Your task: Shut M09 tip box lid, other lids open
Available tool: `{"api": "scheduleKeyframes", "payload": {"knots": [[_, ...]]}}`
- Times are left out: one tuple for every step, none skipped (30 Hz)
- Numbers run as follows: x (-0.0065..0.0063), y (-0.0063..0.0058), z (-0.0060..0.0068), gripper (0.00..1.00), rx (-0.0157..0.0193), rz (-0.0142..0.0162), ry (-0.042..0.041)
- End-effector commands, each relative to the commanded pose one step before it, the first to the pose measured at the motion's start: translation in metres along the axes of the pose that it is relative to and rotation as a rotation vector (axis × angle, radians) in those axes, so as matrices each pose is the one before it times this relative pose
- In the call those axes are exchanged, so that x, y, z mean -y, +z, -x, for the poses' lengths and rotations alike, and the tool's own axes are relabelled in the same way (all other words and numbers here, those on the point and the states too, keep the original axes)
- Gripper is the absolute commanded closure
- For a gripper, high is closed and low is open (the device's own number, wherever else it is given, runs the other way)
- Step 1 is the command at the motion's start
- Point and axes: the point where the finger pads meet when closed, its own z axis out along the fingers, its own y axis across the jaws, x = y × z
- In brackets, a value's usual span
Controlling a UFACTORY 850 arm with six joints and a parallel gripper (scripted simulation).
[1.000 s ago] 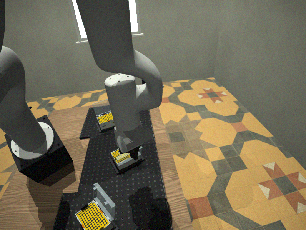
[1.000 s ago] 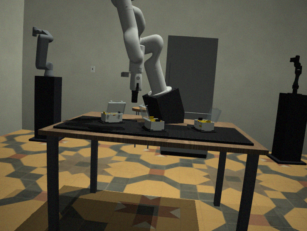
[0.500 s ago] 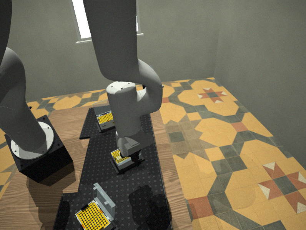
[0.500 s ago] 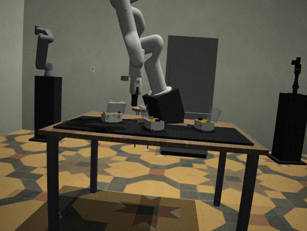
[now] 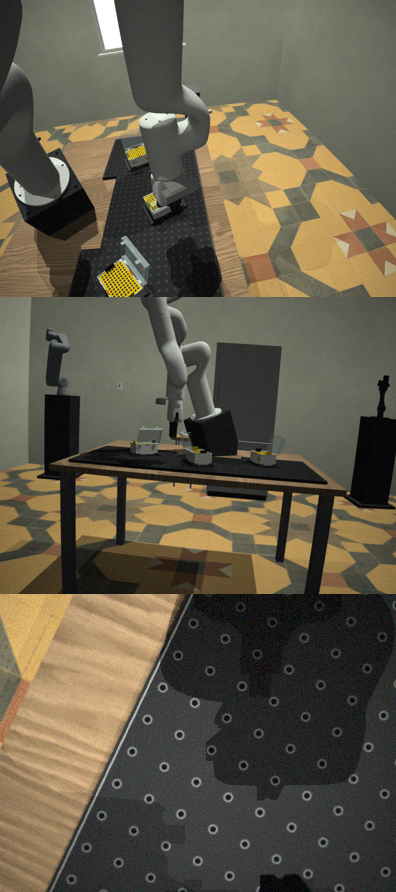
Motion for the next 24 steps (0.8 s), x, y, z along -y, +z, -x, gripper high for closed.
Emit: {"api": "scheduleKeyframes", "payload": {"knots": [[0.00056,0.00018,-0.00037,1.0,-0.0011,-0.00211,0.00023],[-0.00001,0.00001,0.0,1.0,0.0,-0.00001,0.0],[-0.00001,0.00001,0.0,1.0,0.0,-0.00001,0.0],[0.0,0.00001,0.0,1.0,0.0,0.0,0.0],[0.00003,-0.00004,-0.00002,1.0,0.00001,0.00003,0.0],[-0.00003,-0.00014,0.00134,1.0,0.0,-0.00003,0.0],[0.00001,-0.00019,0.00132,1.0,0.00001,0.00001,0.0],[0.00001,-0.00019,0.00132,1.0,0.00001,0.00001,0.0],[0.00001,-0.00019,0.00132,1.0,0.00001,0.00001,0.0],[0.0,-0.00019,0.00132,1.0,0.00001,0.0,0.0],[0.0,0.0,0.0,1.0,0.0,0.0,0.0],[0.0,0.0,0.0,1.0,0.0,0.0,0.0],[-0.00001,-0.00017,0.00133,1.0,0.0,-0.00001,0.0],[0.00001,-0.00019,0.00132,1.0,0.00001,0.0,0.0],[0.0,-0.00019,0.00132,1.0,0.00001,0.0,0.0],[0.0,-0.00018,0.00132,1.0,0.0,0.0,0.0],[-0.00004,-0.00013,0.00135,1.0,-0.00001,-0.00004,0.0],[0.0,-0.00018,0.00132,1.0,0.0,0.0,0.0],[0.0,-0.00018,0.00132,1.0,0.0,0.0,0.0],[0.0,-0.00018,0.00132,1.0,0.0,0.0,0.0],[0.0,-0.00018,0.00132,1.0,0.0,0.0,0.0],[0.0,-0.00018,0.00132,1.0,0.0,0.0,0.0],[0.0,-0.00018,0.00132,1.0,0.0,0.0,0.0],[0.0,-0.00018,0.00132,1.0,0.0,0.0,0.0]]}}
